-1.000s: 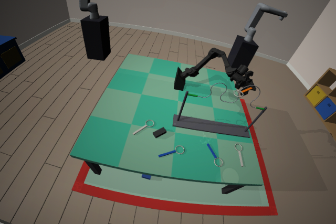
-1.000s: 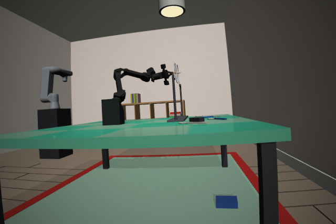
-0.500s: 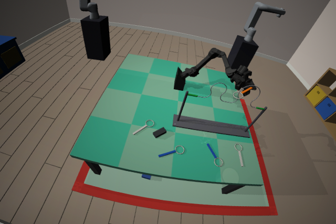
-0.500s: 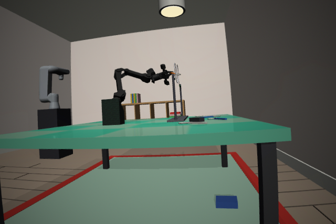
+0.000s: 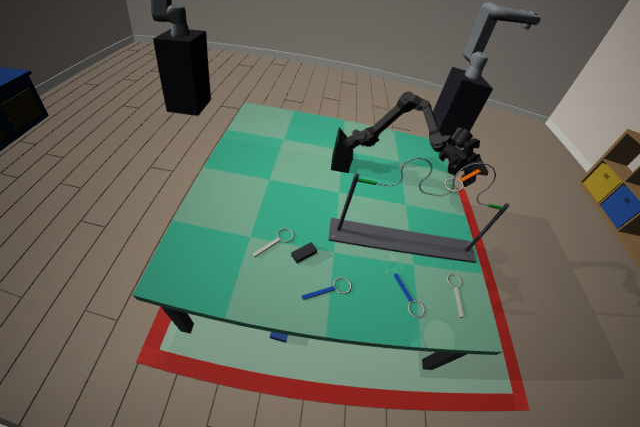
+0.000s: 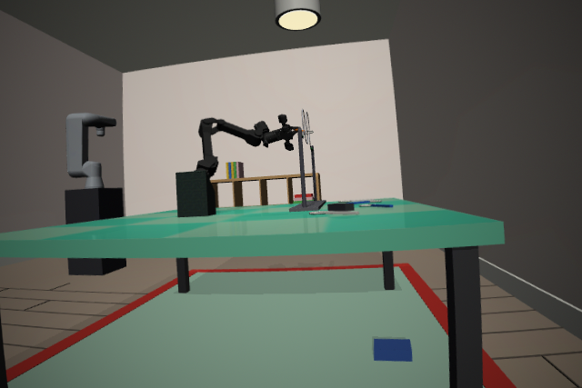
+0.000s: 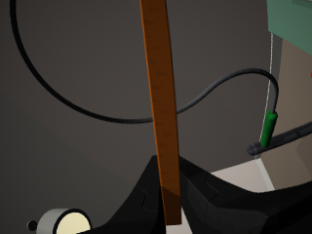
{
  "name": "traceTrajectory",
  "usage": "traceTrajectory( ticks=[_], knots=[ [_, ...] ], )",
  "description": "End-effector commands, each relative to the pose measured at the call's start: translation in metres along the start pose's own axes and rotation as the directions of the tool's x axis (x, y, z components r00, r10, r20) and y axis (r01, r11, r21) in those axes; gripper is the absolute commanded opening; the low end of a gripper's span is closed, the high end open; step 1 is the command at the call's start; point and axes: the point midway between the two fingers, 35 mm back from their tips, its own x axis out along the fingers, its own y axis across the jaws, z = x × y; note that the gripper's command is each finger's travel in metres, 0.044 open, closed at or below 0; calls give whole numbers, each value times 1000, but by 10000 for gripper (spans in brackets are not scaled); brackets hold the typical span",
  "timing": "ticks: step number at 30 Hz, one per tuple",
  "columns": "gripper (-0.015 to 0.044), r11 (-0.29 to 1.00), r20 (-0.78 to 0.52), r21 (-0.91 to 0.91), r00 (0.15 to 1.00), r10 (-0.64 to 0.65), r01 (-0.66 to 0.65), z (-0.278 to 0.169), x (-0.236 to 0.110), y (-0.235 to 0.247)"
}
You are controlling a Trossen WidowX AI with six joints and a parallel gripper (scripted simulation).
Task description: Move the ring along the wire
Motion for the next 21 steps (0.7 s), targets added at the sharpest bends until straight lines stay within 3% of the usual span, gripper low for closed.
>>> traceTrajectory(
  ticks=[1,21],
  knots=[
    [-150,999,-1,-39,1000,-20,19,2,-1,-10],
    [-150,903,-4,-383,977,-214,196,16,-16,-72]
  ],
)
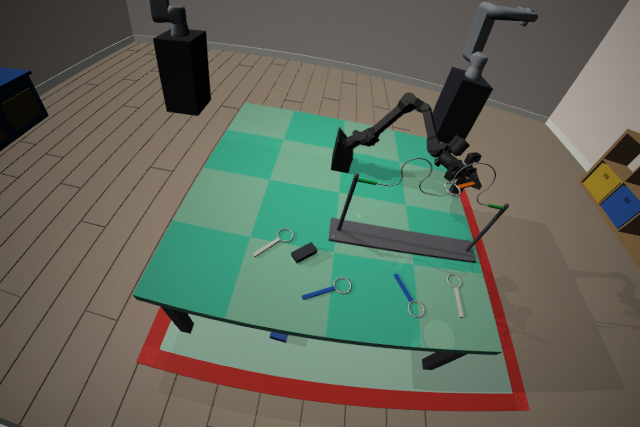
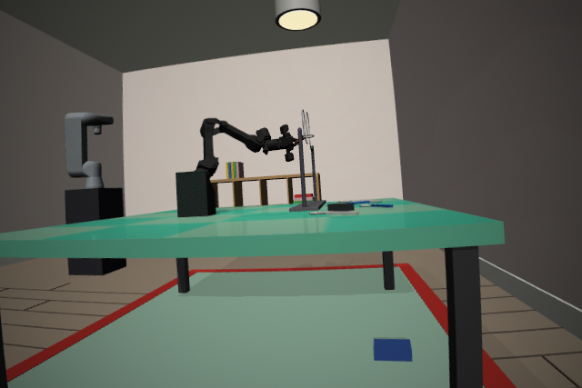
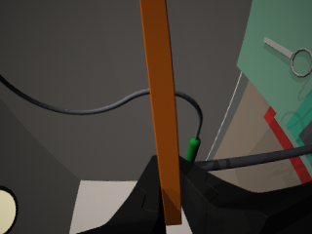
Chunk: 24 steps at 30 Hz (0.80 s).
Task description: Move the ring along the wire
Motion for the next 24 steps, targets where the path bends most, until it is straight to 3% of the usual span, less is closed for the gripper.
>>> traceTrajectory(
  ticks=[1,24],
  knots=[
    [-150,996,-6,-75,999,-49,49,2,-2,-16],
    [-150,791,20,-542,945,-325,284,30,-28,-95]
  ],
)
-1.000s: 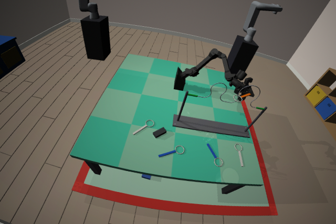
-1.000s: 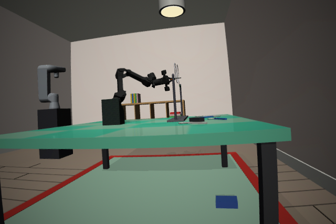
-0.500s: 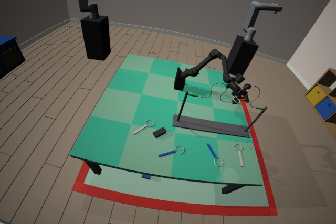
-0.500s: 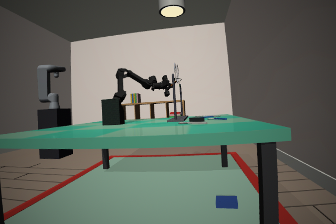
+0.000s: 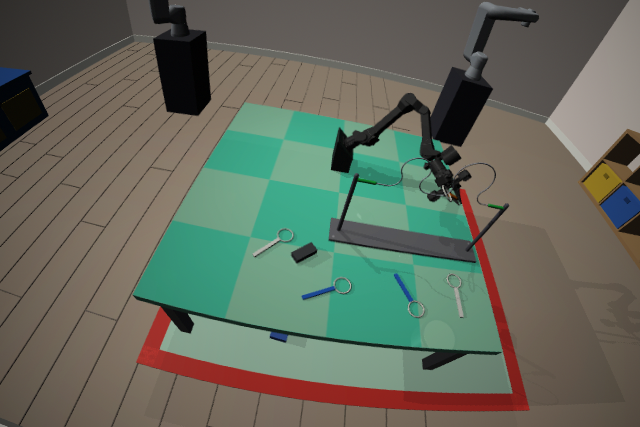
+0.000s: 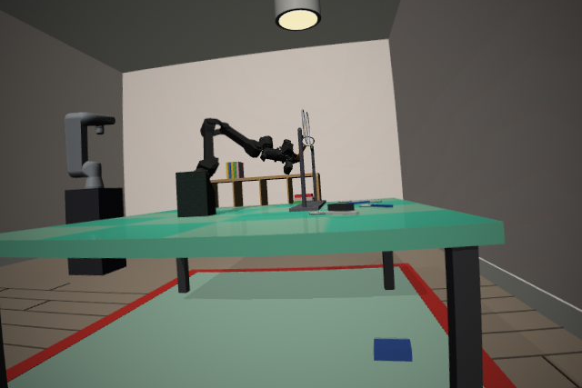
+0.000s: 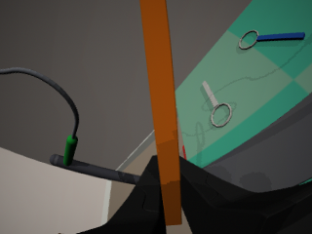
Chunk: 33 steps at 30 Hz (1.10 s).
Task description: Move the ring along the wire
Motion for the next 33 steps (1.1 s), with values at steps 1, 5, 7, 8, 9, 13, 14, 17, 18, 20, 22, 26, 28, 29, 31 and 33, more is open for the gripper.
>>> traceTrajectory(
  ticks=[1,5,7,8,9,13,14,17,18,20,22,26,28,29,31,33],
  knots=[
    [-150,996,-9,-77,999,-45,44,1,-2,-14],
    [-150,982,-14,-163,995,-95,91,3,-5,-29],
    [-150,972,-15,-206,993,-119,114,4,-7,-37],
    [-150,966,-15,-227,991,-132,125,5,-8,-40],
    [-150,959,-15,-248,989,-144,136,6,-9,-44],
    [-150,927,-12,-329,981,-192,177,10,-13,-58],
    [-150,918,-11,-349,979,-204,187,11,-14,-61],
    [-150,889,-5,-405,971,-238,215,16,-18,-71],
    [-150,878,-3,-424,969,-249,224,17,-19,-74],
    [-150,856,2,-458,963,-270,241,20,-22,-80],
    [-150,833,8,-490,957,-289,256,24,-24,-86],
    [-150,787,21,-548,945,-325,283,30,-29,-96],
    [-150,764,27,-574,940,-341,294,34,-32,-100],
    [-150,753,31,-586,937,-349,300,36,-33,-102],
    [-150,733,37,-606,932,-362,309,39,-35,-106],
    [-150,713,43,-625,927,-374,317,42,-38,-109]
  ],
)
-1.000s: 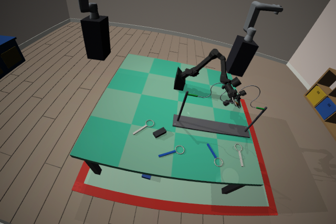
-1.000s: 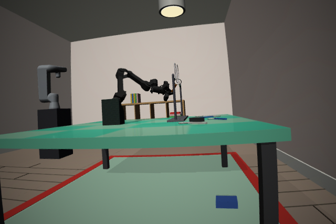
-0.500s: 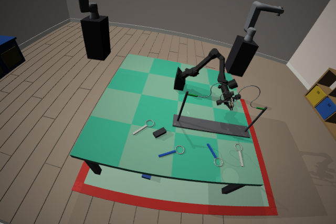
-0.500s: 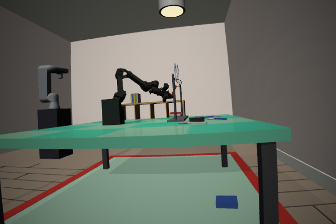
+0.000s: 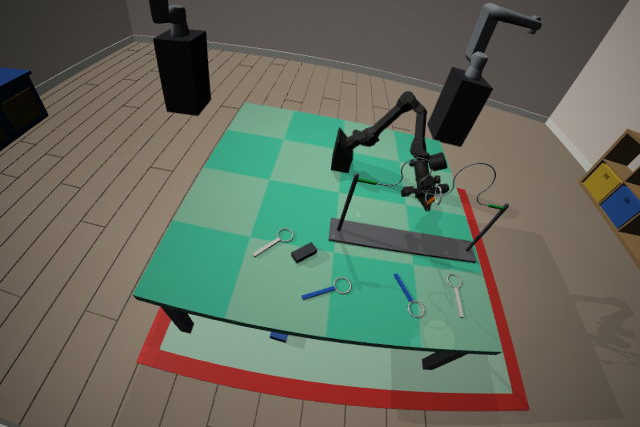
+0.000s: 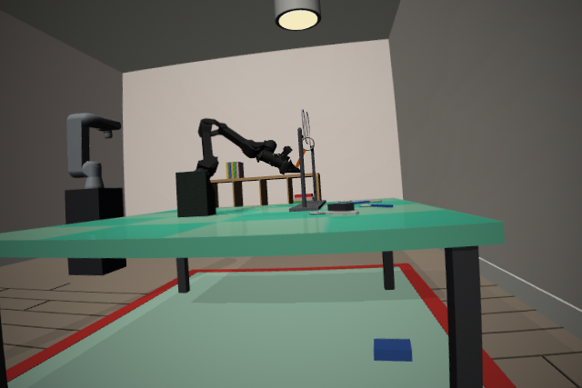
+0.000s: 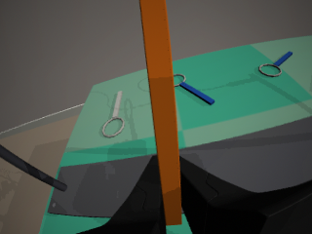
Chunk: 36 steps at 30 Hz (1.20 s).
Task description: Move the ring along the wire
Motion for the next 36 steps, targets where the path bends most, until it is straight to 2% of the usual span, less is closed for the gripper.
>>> traceTrajectory(
  ticks=[1,36],
  knots=[
    [-150,998,-6,-53,1000,-30,29,1,-2,-11],
    [-150,967,-12,-223,992,-129,123,9,-14,-68]
  ],
)
